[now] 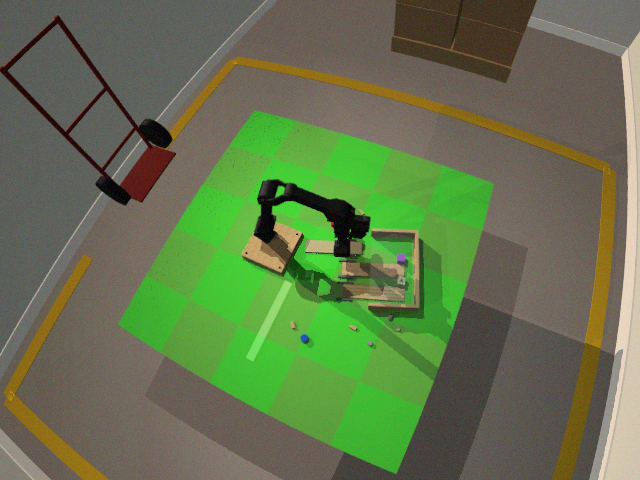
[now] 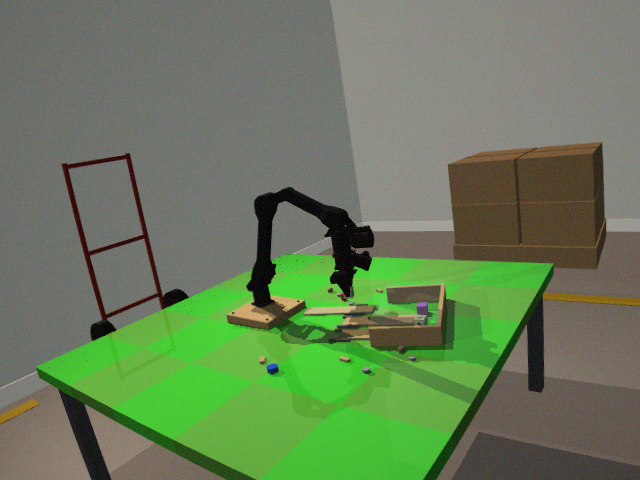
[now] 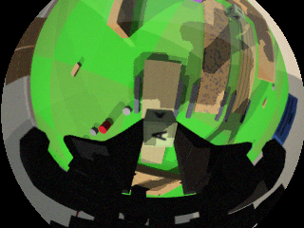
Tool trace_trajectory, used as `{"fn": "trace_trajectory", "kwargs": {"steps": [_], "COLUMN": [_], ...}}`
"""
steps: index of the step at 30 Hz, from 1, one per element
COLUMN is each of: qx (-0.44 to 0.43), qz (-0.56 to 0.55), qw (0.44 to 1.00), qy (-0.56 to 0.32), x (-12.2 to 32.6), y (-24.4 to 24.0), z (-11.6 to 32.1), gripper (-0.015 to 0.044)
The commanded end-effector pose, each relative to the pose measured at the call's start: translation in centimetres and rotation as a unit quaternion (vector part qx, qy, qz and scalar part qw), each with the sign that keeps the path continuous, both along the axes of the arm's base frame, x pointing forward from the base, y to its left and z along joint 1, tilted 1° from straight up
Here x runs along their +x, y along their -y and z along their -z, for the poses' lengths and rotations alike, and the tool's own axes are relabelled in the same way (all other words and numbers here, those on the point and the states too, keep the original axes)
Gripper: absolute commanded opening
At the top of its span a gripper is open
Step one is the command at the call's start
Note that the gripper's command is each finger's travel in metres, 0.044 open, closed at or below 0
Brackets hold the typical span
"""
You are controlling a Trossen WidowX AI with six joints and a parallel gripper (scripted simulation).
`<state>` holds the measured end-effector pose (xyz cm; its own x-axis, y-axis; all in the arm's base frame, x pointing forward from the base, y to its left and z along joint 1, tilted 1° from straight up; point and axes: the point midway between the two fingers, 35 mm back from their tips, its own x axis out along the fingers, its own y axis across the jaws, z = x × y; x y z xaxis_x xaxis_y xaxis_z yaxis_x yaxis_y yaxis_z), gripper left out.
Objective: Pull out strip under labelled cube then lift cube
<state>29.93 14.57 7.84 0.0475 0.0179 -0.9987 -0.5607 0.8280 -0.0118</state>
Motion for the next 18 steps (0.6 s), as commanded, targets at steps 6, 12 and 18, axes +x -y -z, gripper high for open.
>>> {"fn": "trace_trajectory", "kwargs": {"steps": [6, 12, 18], "qx": [-0.003, -0.003, -0.003], "qz": [0.002, 0.002, 0.002], "qw": [1.000, 1.000, 1.000], "qy": [-0.003, -0.002, -0.002], "x": [-2.7, -2.8, -2.9], "y": [1.4, 1.4, 1.4], "z": [0.3, -1.5, -3.3], "gripper": [0.0000, 0.0000, 0.0000]}}
